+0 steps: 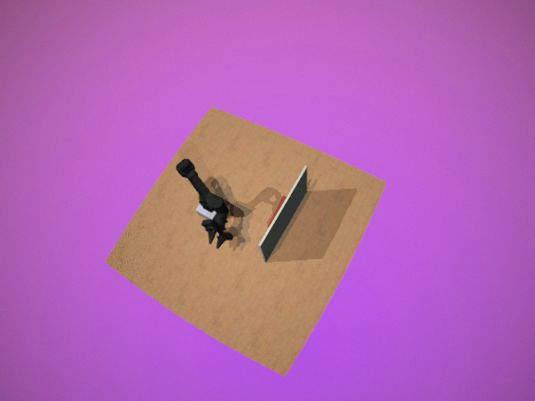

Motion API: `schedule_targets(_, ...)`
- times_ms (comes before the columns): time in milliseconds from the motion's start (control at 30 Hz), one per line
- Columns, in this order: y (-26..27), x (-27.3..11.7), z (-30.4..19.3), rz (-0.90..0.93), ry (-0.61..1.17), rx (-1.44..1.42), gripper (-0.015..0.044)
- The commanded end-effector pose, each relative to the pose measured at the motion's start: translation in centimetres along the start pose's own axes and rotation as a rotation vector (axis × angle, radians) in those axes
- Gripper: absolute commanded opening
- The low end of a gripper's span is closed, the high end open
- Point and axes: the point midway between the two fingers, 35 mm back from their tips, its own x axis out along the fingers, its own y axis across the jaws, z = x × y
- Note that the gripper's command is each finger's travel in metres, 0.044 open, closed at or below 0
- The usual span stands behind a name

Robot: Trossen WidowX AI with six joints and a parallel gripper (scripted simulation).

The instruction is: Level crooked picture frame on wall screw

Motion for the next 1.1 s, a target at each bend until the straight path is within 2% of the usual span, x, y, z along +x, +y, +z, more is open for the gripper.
schedule_targets(0, -1.5, -3.2, -2.1, -0.069, 0.103, -0.021, 0.0260)
schedule_targets(233, -3.9, -10.3, -5.5, -0.205, 0.343, -0.060, 0.0260)
schedule_targets(433, -5.1, -16.4, -6.5, -0.304, 0.542, -0.084, 0.0260)
schedule_targets(867, -5.9, -27.7, -4.4, -0.478, 0.973, -0.126, 0.0260)
schedule_targets(1067, -5.9, -30.8, -2.8, -0.529, 1.123, -0.135, 0.0260)
